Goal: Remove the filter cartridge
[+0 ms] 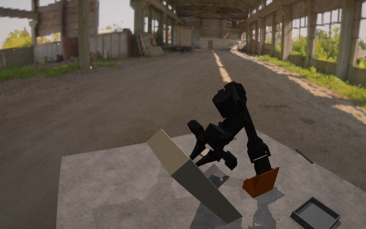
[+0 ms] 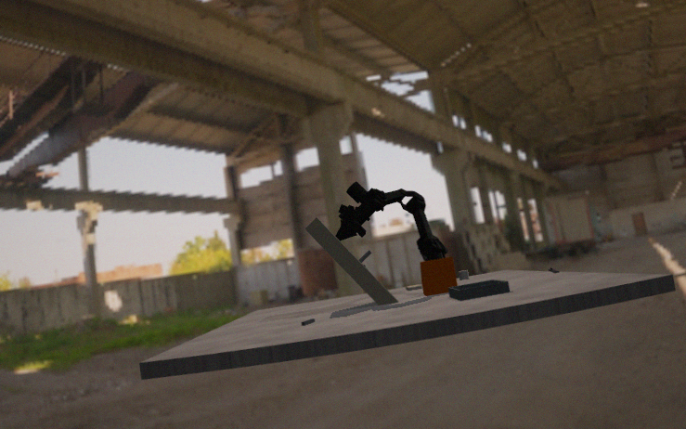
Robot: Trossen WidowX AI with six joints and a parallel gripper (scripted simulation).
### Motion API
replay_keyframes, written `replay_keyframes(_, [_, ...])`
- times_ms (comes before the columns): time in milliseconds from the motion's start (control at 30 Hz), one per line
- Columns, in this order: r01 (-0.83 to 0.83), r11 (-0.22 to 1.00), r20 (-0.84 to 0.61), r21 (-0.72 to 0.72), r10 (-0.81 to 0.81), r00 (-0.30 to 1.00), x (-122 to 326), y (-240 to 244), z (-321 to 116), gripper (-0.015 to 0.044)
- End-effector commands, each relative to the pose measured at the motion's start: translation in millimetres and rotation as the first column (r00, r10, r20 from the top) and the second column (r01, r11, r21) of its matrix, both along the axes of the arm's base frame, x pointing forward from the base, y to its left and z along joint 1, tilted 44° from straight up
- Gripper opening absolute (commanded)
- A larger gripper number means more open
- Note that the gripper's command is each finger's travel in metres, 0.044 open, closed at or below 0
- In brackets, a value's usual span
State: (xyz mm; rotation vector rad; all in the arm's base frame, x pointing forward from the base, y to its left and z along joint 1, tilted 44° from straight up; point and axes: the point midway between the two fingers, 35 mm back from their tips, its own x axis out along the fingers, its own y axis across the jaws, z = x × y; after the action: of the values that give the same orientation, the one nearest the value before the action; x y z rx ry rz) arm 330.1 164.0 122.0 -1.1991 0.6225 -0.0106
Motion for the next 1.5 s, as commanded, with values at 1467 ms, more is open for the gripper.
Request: replay_keyframes(1467, [-0.052,0.996,-0.039,-0.073,0.049,0.998,-90,-25,-18,0.0052])
